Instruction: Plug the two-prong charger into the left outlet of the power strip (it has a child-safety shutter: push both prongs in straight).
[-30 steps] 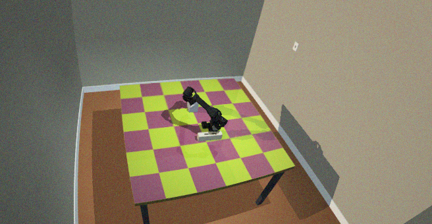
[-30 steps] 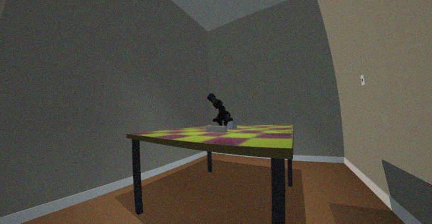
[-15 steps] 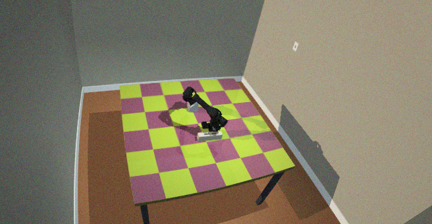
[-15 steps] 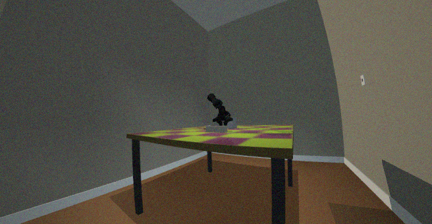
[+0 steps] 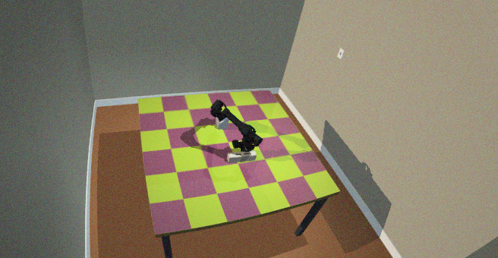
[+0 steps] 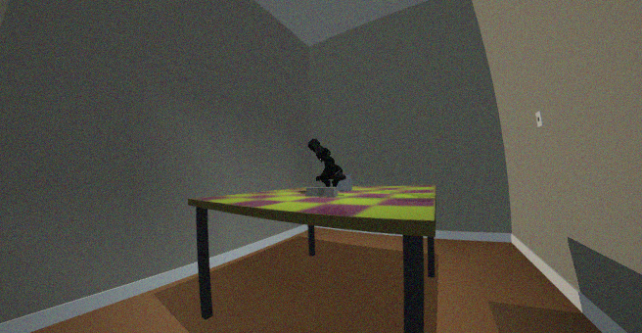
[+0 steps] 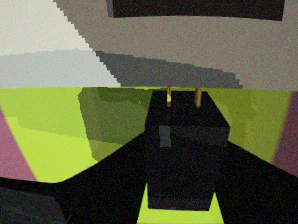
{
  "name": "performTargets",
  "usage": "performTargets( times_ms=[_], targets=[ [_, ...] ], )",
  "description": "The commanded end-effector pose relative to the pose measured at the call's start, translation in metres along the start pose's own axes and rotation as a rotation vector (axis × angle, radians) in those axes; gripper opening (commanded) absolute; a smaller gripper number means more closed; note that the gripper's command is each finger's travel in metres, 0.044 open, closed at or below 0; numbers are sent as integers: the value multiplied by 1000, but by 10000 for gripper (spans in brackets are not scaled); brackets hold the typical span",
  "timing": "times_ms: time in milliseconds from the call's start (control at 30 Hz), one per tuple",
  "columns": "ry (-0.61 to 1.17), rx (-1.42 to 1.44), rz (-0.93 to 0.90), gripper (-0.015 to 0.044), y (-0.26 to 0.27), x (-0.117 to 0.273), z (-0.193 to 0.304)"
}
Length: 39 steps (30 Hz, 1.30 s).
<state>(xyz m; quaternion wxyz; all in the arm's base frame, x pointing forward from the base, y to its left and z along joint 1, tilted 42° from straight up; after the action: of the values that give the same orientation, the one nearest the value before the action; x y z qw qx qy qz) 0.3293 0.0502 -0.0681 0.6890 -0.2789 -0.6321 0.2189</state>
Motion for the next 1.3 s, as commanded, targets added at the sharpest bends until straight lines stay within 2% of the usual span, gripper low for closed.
performTargets(
  times_ms=[0, 1267],
  targets=[
    [-3, 3, 3, 0, 0, 0, 0],
    [-4, 2, 3, 0, 0, 2, -4]
  ],
)
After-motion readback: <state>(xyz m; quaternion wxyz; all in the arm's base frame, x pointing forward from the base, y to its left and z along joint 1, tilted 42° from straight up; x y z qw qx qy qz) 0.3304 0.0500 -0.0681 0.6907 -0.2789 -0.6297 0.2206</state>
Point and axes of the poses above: the point midway between the two fingers, 35 mm back from their tips, its own x axis back along the fingers, its own y axis across the jaws, z = x × y, the point moved 2 cm from there along x, back along the fingers
